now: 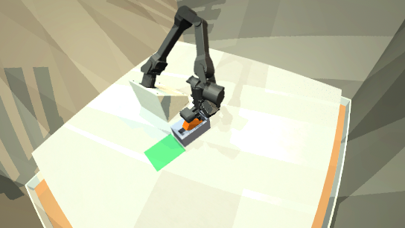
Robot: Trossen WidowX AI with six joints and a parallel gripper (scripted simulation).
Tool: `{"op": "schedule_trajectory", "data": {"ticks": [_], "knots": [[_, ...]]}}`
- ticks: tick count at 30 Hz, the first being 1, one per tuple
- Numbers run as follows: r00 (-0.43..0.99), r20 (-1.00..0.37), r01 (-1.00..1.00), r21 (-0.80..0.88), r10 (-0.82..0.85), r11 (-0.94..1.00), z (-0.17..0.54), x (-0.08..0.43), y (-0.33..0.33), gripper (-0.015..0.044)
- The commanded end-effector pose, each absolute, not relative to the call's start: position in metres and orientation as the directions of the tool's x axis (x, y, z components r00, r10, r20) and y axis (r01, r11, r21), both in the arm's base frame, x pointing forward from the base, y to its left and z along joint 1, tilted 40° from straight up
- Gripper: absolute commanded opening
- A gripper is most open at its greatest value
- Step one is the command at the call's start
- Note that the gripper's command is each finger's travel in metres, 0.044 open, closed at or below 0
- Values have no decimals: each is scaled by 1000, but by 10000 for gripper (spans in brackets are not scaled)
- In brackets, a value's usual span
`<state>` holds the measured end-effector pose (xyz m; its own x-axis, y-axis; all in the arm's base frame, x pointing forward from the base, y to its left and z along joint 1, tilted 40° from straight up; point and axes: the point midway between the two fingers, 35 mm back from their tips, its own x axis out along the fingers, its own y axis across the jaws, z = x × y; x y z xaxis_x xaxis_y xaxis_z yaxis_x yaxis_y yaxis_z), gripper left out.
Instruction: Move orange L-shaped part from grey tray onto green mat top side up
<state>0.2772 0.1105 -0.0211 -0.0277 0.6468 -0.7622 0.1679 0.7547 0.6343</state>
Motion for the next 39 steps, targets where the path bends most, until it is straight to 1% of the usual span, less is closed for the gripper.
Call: {"op": "schedule_trajectory", "data": {"ticks": [1, 6, 12, 14, 18, 39], "knots": [[-23, -763, 166, 634, 646, 755, -12, 280, 111, 180], [-23, -765, 167, 632, 644, 757, -5, 281, 104, 180], [-24, -768, 167, 628, 640, 760, 46, 282, 48, 180], [-24, -767, 167, 630, 642, 759, 56, 280, 39, 180], [-6, -767, 172, 631, 642, 756, 53, 283, 40, 180], [-6, -767, 172, 631, 642, 756, 53, 283, 40, 180]]}}
